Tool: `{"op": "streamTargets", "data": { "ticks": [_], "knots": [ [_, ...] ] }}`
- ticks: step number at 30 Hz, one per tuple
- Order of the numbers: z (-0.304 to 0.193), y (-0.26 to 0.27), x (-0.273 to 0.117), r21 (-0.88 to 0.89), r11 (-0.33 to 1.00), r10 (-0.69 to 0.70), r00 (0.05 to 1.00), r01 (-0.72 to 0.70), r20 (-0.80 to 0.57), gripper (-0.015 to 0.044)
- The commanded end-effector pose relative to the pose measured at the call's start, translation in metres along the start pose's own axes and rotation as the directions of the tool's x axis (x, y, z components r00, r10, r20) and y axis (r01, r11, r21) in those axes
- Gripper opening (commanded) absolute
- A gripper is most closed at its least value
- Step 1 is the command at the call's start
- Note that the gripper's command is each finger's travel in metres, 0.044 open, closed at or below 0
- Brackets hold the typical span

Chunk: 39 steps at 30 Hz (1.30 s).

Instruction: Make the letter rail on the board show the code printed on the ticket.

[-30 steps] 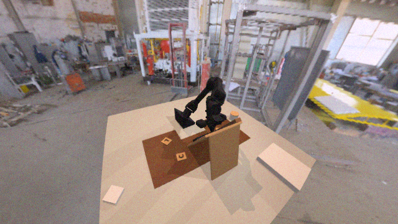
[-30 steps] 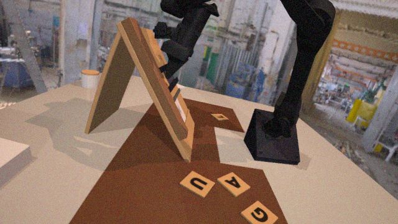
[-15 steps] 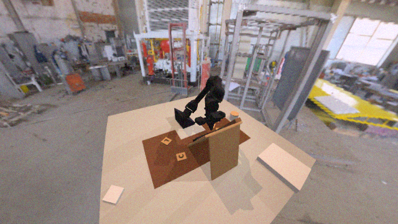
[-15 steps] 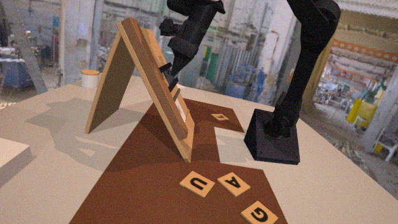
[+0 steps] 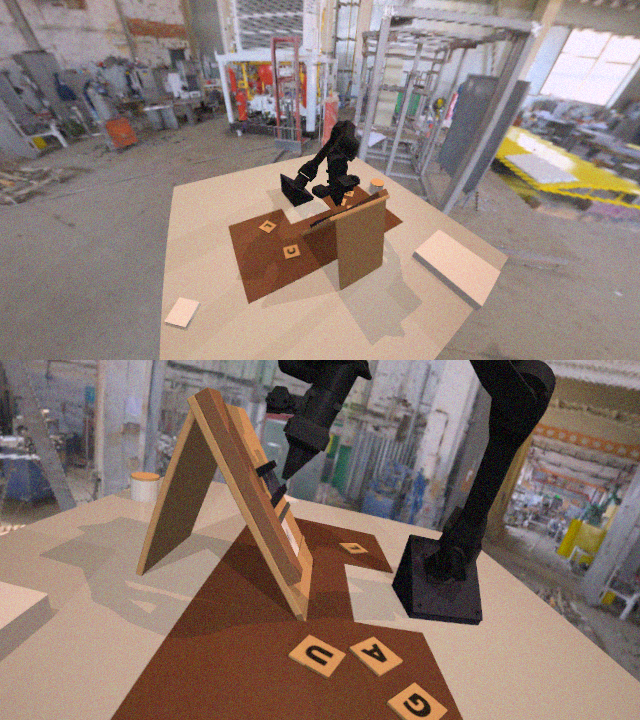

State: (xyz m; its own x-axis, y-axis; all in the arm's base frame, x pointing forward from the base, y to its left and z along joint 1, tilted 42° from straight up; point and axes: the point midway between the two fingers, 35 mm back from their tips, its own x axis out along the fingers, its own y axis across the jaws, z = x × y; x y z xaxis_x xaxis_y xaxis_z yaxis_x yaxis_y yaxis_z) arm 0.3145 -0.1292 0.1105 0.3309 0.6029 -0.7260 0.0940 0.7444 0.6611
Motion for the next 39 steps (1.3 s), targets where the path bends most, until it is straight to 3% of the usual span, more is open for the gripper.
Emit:
{"op": "streamTargets", "data": {
  "ticks": [1, 6, 13, 28, 39],
  "knots": [
    [-0.015, -0.004, -0.022, -0.183, 0.983, 0.026, 0.997, -0.013, 0.069, 0.0131],
    [-0.041, -0.007, -0.052, -0.514, 0.857, 0.059, 0.98, 0.049, 0.192, 0.0263],
    [-0.078, -0.006, -0.085, -0.806, 0.515, 0.074, 0.922, 0.29, 0.379, 0.044],
    [-0.113, 0.001, -0.11, -0.819, -0.004, 0.048, 0.818, 0.574, 0.573, 0.044],
    [-0.113, 0.001, -0.11, -0.815, -0.029, 0.046, 0.815, 0.579, 0.578, 0.044]
  ]
}}
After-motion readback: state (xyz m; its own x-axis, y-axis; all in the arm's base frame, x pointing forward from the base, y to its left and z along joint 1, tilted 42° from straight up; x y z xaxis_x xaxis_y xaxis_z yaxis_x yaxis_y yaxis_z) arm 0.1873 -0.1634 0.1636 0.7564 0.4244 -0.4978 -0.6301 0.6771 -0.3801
